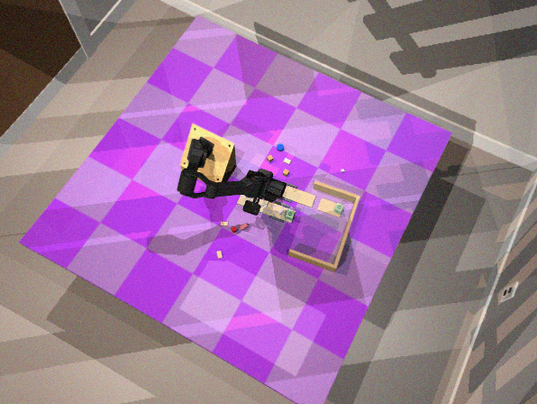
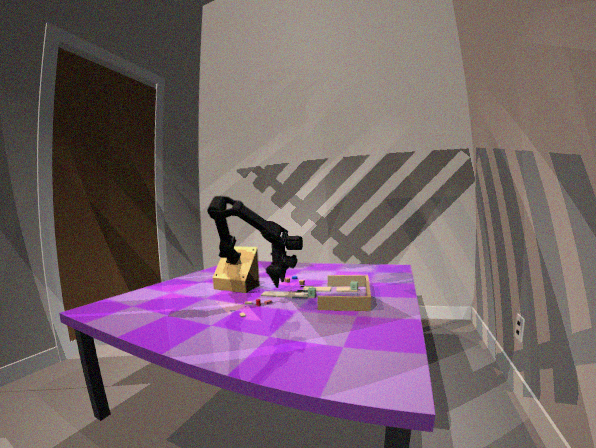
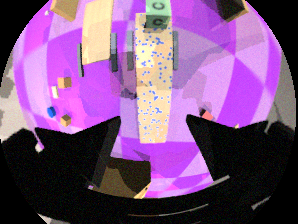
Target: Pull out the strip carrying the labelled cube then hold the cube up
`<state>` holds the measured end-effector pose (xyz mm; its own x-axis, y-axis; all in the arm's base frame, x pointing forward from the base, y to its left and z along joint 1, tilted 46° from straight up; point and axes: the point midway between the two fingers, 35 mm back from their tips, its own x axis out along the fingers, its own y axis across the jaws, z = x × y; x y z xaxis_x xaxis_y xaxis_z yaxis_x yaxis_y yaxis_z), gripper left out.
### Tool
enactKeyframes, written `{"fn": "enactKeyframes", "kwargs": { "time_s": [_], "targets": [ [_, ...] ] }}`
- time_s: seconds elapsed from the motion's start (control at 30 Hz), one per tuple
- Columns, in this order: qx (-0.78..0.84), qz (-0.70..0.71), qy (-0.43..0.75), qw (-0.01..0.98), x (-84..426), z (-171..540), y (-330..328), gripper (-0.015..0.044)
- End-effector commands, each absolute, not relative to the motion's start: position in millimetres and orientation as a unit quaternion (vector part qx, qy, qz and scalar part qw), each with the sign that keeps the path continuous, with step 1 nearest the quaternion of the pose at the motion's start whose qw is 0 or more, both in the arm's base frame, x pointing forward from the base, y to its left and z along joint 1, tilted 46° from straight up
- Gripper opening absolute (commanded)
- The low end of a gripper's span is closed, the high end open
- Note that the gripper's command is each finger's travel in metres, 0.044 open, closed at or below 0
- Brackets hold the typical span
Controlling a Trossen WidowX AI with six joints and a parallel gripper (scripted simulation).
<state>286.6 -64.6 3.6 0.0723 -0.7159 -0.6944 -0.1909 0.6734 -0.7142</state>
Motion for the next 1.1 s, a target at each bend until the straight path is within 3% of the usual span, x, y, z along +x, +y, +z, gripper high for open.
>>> {"fn": "enactKeyframes", "kwargs": {
  "time_s": [0.0, 1.07],
  "targets": [
    [-0.349, -0.205, 0.647, 0.646, 302, 5, -61, 0.0440],
    [-0.348, -0.206, 0.645, 0.648, 402, 10, -36, 0.0440]
  ]
}}
